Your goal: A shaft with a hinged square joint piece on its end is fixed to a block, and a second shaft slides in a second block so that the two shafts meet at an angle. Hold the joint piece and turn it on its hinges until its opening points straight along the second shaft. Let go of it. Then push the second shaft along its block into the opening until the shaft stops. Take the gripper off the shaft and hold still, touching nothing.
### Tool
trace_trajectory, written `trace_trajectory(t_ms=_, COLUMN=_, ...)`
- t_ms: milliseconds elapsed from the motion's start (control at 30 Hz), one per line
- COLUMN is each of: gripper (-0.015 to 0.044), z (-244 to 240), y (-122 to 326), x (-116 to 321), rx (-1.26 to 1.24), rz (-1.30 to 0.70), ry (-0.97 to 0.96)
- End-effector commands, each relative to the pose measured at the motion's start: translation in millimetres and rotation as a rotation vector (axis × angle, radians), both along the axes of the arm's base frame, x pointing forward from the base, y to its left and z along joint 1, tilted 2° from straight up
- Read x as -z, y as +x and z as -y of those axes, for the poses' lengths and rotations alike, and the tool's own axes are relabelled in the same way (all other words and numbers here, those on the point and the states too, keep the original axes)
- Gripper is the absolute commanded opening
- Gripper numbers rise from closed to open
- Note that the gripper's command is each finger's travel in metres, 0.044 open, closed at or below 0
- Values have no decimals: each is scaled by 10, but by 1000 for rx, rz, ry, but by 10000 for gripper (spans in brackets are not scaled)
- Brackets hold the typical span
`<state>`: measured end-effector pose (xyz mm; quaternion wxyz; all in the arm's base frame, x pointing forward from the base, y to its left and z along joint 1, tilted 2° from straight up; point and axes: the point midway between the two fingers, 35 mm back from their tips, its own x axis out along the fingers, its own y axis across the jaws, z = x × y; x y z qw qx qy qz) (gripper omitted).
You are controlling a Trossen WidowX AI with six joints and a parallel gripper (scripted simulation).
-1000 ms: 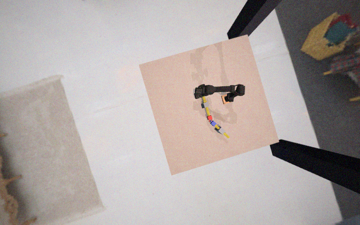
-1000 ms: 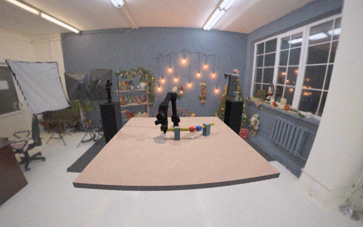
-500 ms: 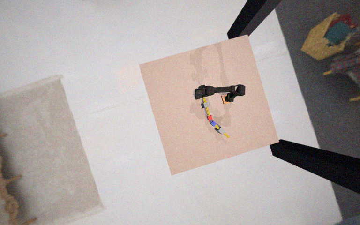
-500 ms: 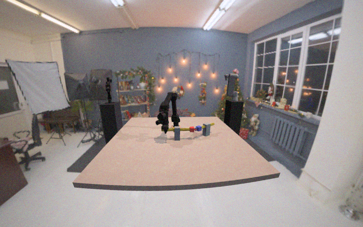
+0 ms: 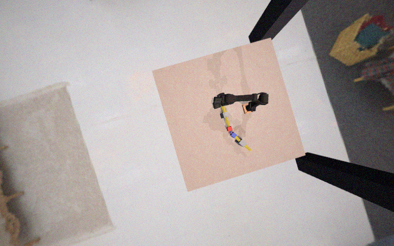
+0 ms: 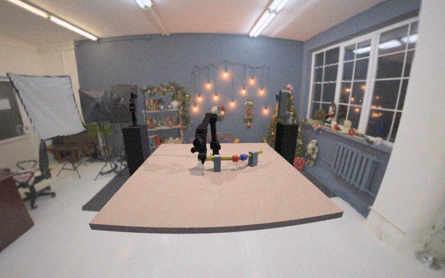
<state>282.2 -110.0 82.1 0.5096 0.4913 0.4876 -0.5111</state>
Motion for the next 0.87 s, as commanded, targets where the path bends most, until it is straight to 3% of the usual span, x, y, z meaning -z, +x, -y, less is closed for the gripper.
trace_trajectory(t_ms=0, gripper=277, z=-1, y=-1, x=1, rx=-2, rz=-1, ry=1)
trace_trajectory(t_ms=200, gripper=434, z=-1, y=-1, x=1, rx=-2, rz=-1, ry=1)
trace_trajectory(t_ms=633, gripper=440, z=-1, y=-1, x=1, rx=-2, rz=-1, ry=1)
trace_trajectory(t_ms=833, gripper=440, z=-6, y=-5, x=-291, rx=-1, rz=-1, ry=0)
